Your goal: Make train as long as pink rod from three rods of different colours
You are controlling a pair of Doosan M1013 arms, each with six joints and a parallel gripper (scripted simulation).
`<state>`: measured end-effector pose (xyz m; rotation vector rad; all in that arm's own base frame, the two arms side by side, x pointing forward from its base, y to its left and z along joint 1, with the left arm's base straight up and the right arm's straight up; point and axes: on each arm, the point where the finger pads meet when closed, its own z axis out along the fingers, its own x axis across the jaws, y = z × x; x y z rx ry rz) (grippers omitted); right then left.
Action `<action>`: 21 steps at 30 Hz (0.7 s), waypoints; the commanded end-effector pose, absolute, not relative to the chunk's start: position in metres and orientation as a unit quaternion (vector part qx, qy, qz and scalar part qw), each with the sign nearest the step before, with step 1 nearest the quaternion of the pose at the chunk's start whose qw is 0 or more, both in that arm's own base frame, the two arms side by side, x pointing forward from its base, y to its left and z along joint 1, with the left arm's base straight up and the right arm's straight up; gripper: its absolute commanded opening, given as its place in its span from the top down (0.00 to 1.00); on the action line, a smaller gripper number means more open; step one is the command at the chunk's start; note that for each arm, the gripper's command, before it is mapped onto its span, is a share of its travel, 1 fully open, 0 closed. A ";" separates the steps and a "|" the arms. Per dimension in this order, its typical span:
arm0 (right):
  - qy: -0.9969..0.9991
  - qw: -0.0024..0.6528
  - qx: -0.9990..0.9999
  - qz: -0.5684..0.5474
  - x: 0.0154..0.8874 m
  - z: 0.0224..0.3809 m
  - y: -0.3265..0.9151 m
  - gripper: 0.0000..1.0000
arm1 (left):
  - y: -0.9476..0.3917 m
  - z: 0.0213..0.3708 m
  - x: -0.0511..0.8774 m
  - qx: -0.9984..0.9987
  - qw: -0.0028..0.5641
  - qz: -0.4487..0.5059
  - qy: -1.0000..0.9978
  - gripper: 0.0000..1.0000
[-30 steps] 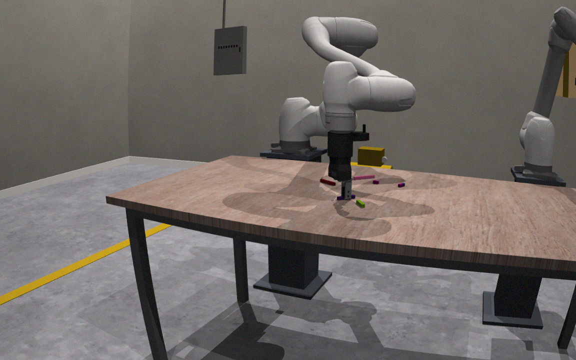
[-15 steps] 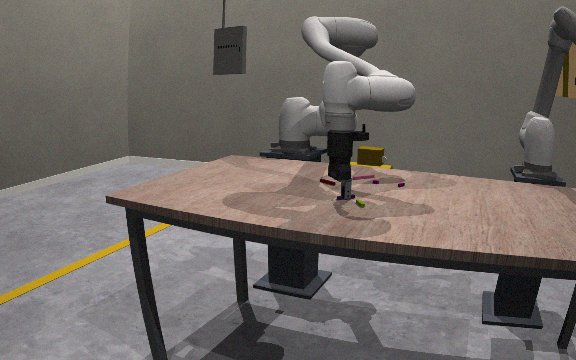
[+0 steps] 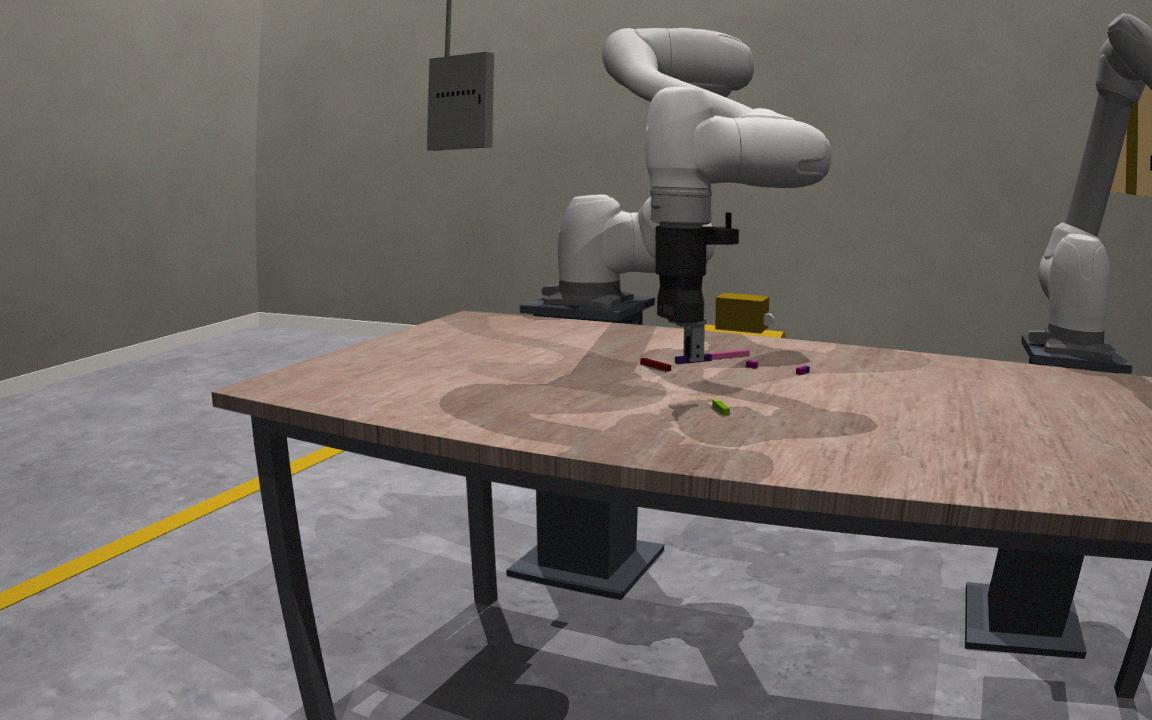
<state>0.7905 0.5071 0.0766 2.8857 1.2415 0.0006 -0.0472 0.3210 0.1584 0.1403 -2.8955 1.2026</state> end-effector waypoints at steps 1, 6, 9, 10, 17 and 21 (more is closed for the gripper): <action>0.395 0.000 0.919 0.001 0.791 0.101 0.507 0.76 | 0.321 0.159 -0.047 0.045 0.002 0.383 -0.923 0.00; 0.395 0.000 0.919 0.001 0.791 0.120 0.507 0.76 | 0.321 0.159 -0.047 0.045 0.002 0.383 -0.923 0.00; 0.395 0.000 0.919 0.001 0.791 0.121 0.507 0.76 | 0.321 0.159 -0.047 0.045 0.002 0.383 -0.923 0.00; 0.395 0.000 0.919 0.001 0.791 0.122 0.507 0.76 | 0.321 0.159 -0.047 0.045 0.002 0.383 -0.923 0.00; 0.395 0.000 0.919 0.001 0.791 0.122 0.507 0.76 | 0.321 0.159 -0.047 0.045 0.002 0.383 -0.923 0.00; 0.423 0.000 0.906 0.001 0.752 0.122 0.538 0.76 | 0.321 0.159 -0.047 0.045 0.002 0.383 -0.923 0.00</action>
